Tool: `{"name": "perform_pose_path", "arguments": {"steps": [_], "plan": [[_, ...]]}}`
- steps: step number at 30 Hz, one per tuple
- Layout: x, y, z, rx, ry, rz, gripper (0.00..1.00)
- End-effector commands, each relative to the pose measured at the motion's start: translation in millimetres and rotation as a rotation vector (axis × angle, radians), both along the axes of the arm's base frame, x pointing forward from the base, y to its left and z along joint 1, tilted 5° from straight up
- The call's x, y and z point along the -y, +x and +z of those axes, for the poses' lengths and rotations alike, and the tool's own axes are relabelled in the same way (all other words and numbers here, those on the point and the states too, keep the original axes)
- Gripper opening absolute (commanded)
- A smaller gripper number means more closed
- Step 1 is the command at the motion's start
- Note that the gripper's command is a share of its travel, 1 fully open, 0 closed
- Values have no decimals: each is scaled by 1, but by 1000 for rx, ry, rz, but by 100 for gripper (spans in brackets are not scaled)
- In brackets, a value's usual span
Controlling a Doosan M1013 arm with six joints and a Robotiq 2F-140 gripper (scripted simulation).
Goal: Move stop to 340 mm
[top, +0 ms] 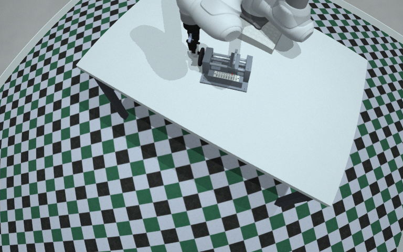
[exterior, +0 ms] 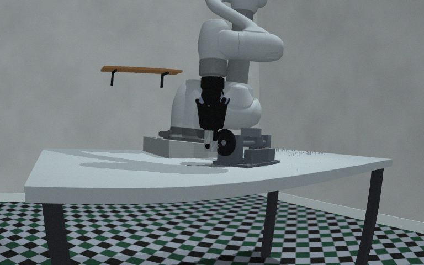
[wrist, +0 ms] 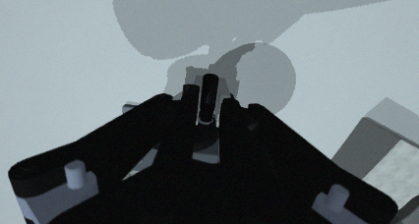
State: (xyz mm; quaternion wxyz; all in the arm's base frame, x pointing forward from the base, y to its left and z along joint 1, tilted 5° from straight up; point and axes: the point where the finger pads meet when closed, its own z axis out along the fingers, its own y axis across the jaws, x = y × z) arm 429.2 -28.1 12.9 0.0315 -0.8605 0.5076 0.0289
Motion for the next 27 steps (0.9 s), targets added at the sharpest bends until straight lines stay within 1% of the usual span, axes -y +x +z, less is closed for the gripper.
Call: {"name": "perform_pose_path", "arguments": {"steps": [1, 27], "plan": [[0, 0, -1, 0, 0, 0, 4], [-5, 7, -11, 0, 0, 0, 4]]}}
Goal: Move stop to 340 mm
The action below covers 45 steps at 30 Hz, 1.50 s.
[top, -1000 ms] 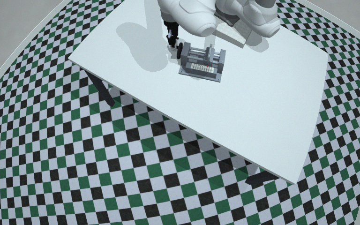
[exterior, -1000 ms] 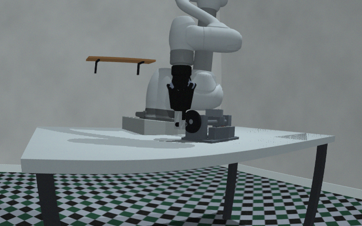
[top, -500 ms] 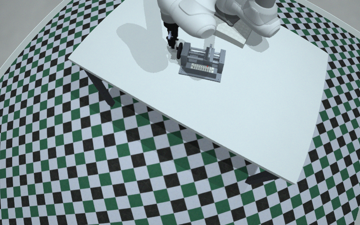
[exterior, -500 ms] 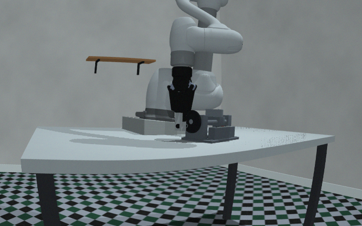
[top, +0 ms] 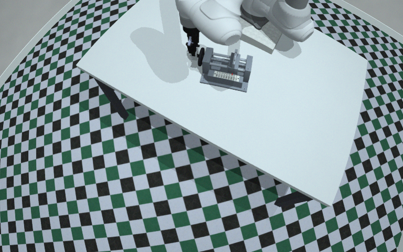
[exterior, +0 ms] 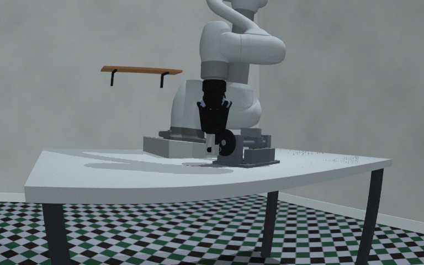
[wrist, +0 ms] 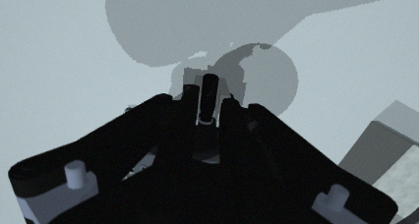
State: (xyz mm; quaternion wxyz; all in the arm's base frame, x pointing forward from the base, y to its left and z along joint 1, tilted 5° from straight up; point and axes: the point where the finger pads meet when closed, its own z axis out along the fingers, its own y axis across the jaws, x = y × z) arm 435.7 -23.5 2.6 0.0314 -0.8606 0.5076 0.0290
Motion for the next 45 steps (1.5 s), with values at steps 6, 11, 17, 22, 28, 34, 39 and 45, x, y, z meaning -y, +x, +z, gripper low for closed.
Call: {"name": "perform_pose_path", "arguments": {"steps": [6, 11, 17, 22, 28, 34, 39, 45], "plan": [[-2, 3, -2, 1, 0, 0, 4], [-3, 6, -4, 1, 0, 0, 4], [-6, 10, -6, 1, 0, 0, 4], [-8, 12, -6, 1, 0, 0, 4], [-11, 18, -7, 1, 0, 0, 4], [-14, 25, -5, 1, 0, 0, 4], [-16, 28, -3, 1, 0, 0, 4], [-19, 35, 2, 1, 0, 0, 4]]}}
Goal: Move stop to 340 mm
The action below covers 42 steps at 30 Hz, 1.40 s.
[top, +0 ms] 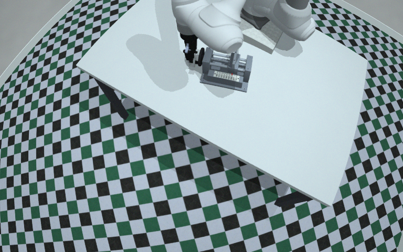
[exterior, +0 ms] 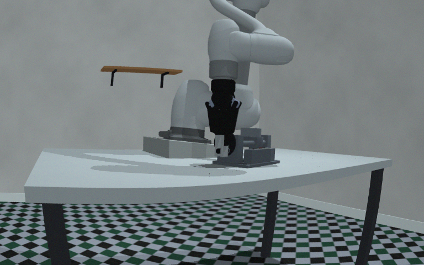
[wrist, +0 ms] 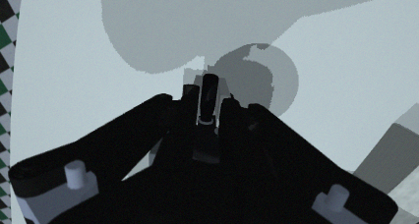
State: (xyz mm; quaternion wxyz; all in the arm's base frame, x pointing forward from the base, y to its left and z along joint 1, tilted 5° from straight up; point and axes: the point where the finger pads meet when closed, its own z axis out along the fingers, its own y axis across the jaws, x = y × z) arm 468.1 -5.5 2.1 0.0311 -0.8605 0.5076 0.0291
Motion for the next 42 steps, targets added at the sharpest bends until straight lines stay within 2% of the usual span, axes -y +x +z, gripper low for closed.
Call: {"name": "perform_pose_path", "arguments": {"steps": [1, 19, 42], "plan": [[-2, 4, 4, 1, 1, 0, 4], [-4, 11, 26, 1, 1, 0, 4], [3, 2, 47, 1, 1, 0, 4]]}}
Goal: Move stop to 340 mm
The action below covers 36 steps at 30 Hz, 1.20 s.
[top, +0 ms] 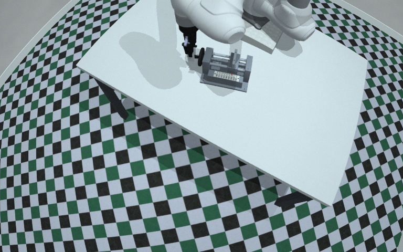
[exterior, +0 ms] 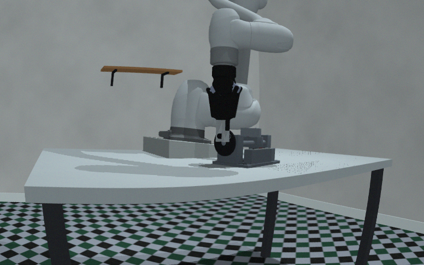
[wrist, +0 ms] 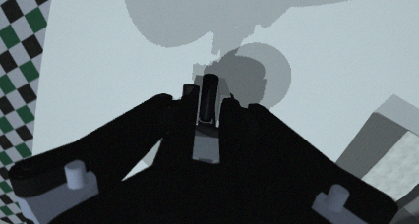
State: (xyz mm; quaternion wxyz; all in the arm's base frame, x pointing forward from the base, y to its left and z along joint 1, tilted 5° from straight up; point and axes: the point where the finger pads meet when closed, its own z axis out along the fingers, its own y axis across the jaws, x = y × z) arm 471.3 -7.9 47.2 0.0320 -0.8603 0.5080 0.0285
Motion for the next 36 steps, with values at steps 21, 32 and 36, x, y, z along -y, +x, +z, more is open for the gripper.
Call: {"name": "perform_pose_path", "arguments": {"steps": [21, 32, 36], "plan": [[13, -23, 7, -1, 0, 1, 4], [21, -39, -6, -1, 0, 1, 4], [22, -42, -12, -1, 0, 1, 4]]}}
